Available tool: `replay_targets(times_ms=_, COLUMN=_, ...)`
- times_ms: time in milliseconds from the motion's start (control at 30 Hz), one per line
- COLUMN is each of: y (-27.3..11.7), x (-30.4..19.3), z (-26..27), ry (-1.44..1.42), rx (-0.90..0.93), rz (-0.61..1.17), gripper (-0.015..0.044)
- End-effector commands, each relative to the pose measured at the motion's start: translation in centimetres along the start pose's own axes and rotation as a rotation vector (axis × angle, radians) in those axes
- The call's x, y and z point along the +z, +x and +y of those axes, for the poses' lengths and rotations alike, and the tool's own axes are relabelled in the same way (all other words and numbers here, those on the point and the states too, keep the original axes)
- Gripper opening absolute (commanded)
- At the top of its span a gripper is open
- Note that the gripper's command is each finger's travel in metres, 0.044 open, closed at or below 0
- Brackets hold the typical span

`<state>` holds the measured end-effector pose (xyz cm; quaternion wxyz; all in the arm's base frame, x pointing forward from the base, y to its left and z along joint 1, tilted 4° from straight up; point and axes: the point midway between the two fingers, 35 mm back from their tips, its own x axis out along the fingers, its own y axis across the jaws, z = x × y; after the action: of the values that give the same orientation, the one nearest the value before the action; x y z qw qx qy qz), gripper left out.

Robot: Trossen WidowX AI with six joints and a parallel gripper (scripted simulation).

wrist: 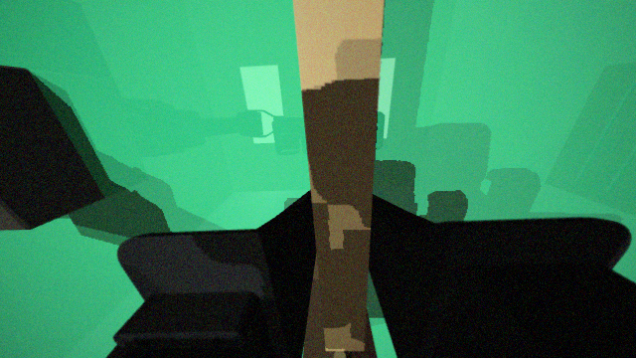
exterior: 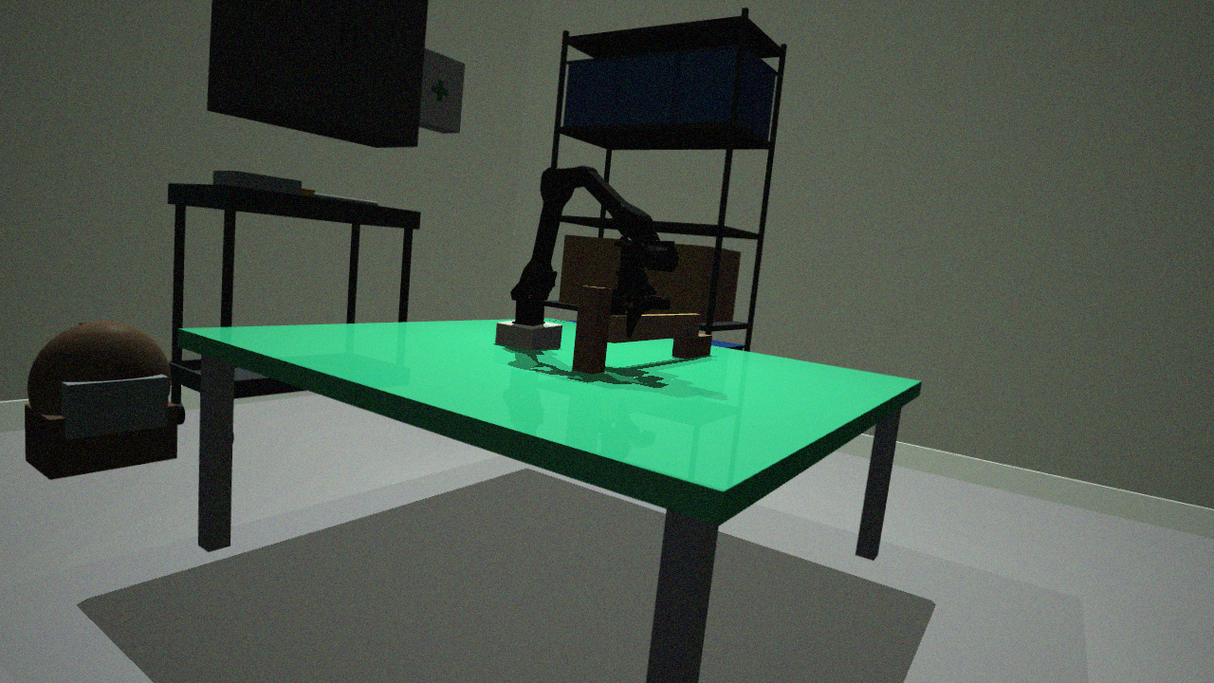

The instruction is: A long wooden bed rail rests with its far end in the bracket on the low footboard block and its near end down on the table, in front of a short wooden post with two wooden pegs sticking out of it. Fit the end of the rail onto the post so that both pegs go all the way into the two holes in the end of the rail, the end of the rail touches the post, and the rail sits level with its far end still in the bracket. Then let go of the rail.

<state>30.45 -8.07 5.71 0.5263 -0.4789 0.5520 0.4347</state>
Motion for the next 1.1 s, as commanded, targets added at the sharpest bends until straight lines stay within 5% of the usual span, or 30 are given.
replay_targets(times_ms=0, y=-0.15, x=0.05, z=0.04, ry=0.001, rx=-0.002, rz=-0.003, gripper=0.0000)
replay_targets(times_ms=1067, y=-0.13, x=0.05, z=0.16, ry=0.001, rx=-0.002, rz=-0.003, gripper=0.0000)
